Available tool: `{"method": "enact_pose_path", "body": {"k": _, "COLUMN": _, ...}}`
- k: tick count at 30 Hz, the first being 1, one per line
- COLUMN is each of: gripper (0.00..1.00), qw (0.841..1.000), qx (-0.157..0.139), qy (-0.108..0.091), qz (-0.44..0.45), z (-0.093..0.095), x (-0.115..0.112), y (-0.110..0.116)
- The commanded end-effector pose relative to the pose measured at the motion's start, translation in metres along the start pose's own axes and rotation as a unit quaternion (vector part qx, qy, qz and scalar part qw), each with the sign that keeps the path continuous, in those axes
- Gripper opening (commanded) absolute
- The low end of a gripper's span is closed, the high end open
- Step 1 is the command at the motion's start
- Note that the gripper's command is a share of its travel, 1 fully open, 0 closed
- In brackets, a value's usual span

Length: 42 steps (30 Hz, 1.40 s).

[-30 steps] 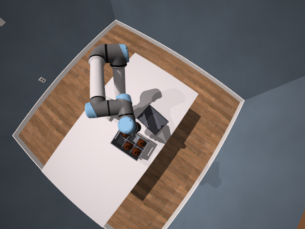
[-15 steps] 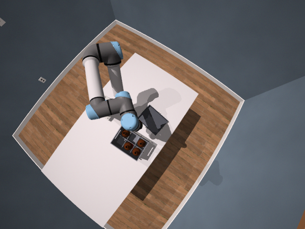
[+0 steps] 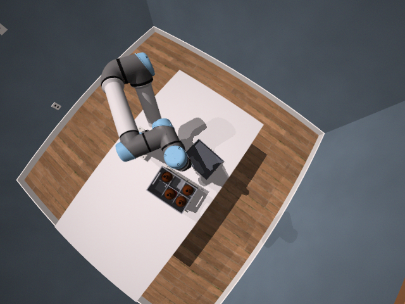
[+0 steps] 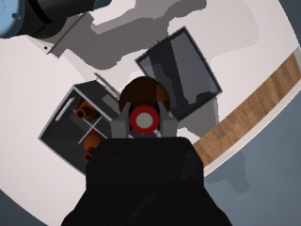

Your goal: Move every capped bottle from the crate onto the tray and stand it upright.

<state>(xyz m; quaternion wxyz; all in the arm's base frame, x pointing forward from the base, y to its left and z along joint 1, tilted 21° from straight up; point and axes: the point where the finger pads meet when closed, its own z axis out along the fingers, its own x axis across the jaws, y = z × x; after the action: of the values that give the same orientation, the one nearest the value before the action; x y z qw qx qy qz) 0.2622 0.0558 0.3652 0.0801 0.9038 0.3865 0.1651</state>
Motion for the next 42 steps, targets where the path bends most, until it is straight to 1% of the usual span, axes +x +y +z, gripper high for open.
{"method": "enact_pose_path", "body": {"k": 1, "gripper": 0.0, "qw": 1.0, "qx": -0.001, "qy": -0.003, "qz": 0.0, "z": 0.0, "x": 0.009, "y": -0.007}}
{"method": "enact_pose_path", "body": {"k": 4, "gripper": 0.0, "qw": 1.0, "qx": -0.001, "qy": -0.003, "qz": 0.0, "z": 0.0, "x": 0.01, "y": -0.008}}
{"method": "enact_pose_path", "body": {"k": 5, "gripper": 0.0, "qw": 1.0, "qx": 0.0, "qy": 0.0, "qz": 0.0, "z": 0.0, "x": 0.007, "y": -0.006}}
{"method": "enact_pose_path", "body": {"k": 19, "gripper": 0.0, "qw": 1.0, "qx": -0.001, "qy": -0.003, "qz": 0.0, "z": 0.0, "x": 0.029, "y": -0.024}}
{"method": "enact_pose_path", "body": {"k": 22, "gripper": 0.0, "qw": 1.0, "qx": 0.0, "qy": 0.0, "qz": 0.0, "z": 0.0, "x": 0.026, "y": -0.021}}
{"method": "enact_pose_path", "body": {"k": 36, "gripper": 0.0, "qw": 1.0, "qx": -0.001, "qy": -0.003, "qz": 0.0, "z": 0.0, "x": 0.047, "y": -0.04}}
{"method": "enact_pose_path", "body": {"k": 39, "gripper": 0.0, "qw": 1.0, "qx": 0.0, "qy": -0.001, "qz": 0.0, "z": 0.0, "x": 0.044, "y": -0.037}}
{"method": "enact_pose_path", "body": {"k": 42, "gripper": 0.0, "qw": 1.0, "qx": 0.0, "qy": -0.001, "qz": 0.0, "z": 0.0, "x": 0.049, "y": -0.041}}
